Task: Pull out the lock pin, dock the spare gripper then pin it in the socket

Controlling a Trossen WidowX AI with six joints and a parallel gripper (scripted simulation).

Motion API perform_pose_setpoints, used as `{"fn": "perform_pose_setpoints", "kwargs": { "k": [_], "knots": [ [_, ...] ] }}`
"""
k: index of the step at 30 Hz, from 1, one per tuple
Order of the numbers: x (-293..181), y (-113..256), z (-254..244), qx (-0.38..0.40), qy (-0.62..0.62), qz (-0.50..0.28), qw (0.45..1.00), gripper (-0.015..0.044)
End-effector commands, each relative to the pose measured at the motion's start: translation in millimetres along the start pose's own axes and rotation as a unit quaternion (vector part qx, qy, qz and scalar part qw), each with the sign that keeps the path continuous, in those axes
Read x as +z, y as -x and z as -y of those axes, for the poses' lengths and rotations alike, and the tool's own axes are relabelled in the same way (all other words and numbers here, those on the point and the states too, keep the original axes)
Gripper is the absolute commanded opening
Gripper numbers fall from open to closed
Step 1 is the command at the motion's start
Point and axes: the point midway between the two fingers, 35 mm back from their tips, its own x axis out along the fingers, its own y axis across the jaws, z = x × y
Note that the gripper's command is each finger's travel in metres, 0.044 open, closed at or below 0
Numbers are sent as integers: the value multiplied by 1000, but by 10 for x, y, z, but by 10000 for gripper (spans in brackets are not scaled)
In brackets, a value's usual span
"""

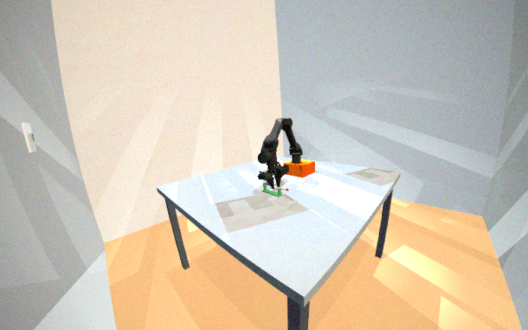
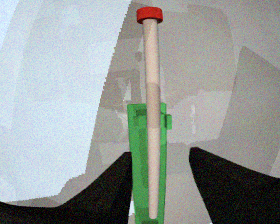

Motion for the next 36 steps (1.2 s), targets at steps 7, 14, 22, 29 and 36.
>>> {"fn": "perform_pose_setpoints", "kwargs": {
  "k": [7,14,22,29,36],
  "knots": [
    [-55,-209,-40,6,1,-4,1000,180],
    [-63,-248,-43,6,1,-4,1000,180],
    [-63,-248,-43,6,1,-4,1000,154],
    [-63,-248,-43,6,1,-4,1000,0],
    [-65,-249,-34,6,1,-4,1000,0]
  ]
}}
